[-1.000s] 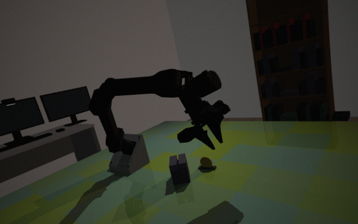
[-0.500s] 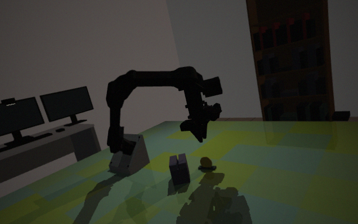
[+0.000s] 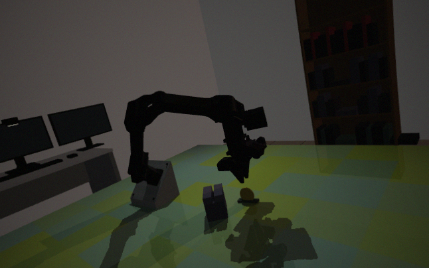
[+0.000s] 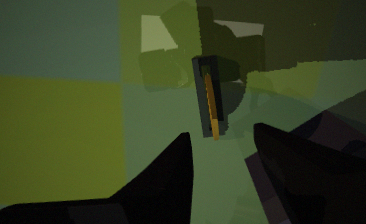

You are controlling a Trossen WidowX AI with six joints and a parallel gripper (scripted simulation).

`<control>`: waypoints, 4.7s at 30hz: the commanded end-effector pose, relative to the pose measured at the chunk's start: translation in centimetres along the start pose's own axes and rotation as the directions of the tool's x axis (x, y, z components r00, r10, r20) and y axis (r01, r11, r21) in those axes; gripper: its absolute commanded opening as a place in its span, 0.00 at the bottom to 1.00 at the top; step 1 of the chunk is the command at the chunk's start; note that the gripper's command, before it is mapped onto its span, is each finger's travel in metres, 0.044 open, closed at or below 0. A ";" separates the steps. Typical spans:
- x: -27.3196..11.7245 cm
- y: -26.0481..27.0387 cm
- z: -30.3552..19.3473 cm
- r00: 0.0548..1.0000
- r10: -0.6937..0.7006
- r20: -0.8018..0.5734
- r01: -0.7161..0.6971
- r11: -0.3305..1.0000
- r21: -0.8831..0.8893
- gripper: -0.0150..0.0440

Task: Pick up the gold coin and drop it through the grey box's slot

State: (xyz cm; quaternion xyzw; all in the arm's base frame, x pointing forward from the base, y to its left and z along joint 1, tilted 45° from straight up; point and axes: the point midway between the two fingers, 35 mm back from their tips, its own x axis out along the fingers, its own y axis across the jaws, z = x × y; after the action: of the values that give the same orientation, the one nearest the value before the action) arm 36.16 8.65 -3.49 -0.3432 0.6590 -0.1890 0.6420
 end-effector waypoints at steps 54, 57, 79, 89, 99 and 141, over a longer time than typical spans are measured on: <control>6.3 0.0 -0.4 1.000 -0.010 -0.008 0.010 1.000 -0.013 0.25; 5.9 0.0 -0.3 1.000 -0.009 -0.007 0.009 1.000 -0.013 0.25; 0.5 0.2 0.1 1.000 -0.003 -0.006 0.003 1.000 -0.013 0.25; -2.0 0.2 -0.1 1.000 -0.004 -0.006 0.003 1.000 -0.013 0.25; -3.3 0.2 -0.3 1.000 -0.005 -0.008 0.006 1.000 0.008 0.25; -3.4 0.3 -1.3 1.000 -0.005 -0.008 0.009 0.492 0.871 0.25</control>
State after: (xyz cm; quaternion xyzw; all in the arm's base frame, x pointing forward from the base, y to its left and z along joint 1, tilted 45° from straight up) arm 34.92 11.33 -1.39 0.0207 0.4752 -0.4957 0.7267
